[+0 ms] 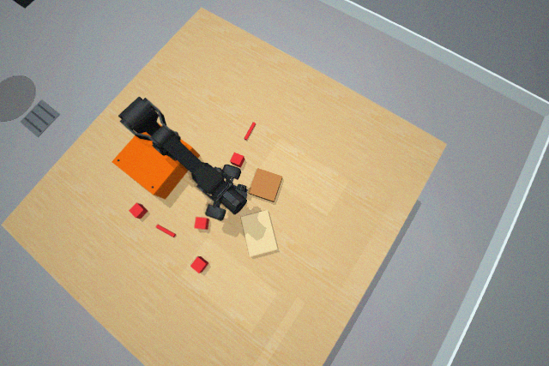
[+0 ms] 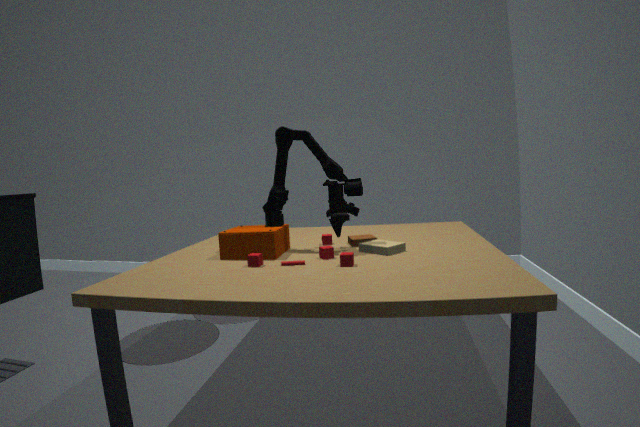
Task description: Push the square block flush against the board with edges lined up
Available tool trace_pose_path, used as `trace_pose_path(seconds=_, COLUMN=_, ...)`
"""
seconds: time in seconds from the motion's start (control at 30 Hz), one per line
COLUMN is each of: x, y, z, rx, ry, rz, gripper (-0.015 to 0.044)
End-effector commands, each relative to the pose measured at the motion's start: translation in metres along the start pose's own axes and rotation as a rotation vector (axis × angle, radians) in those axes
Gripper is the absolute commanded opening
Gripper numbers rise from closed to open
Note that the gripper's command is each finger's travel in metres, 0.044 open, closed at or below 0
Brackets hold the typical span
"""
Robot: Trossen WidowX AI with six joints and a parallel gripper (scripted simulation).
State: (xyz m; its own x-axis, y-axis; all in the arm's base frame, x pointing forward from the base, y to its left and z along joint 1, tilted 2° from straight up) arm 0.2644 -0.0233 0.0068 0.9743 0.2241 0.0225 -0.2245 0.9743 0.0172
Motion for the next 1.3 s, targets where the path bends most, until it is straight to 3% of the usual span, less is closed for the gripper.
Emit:
trace_pose_path(seconds=0.0, x=-0.001, y=0.000, z=0.009, rx=-0.001, ry=0.005, rz=-0.001, gripper=0.0000)
trace_pose_path(seconds=1.27, x=0.063, y=0.128, z=0.011, rx=0.001, ry=-0.015, rz=1.190, gripper=0.0000)
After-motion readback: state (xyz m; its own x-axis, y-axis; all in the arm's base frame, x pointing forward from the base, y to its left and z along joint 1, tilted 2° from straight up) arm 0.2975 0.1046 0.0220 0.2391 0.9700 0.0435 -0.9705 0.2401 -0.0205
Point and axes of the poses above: the point midway between the two fingers, 35 mm back from their tips, its own z axis back along the fingers, its own y axis across the jaws, x = y × z, the point moved 2 cm from there along z, back along the fingers, and after that the axes turned 3 degrees about -z, right-handed, at the moved point
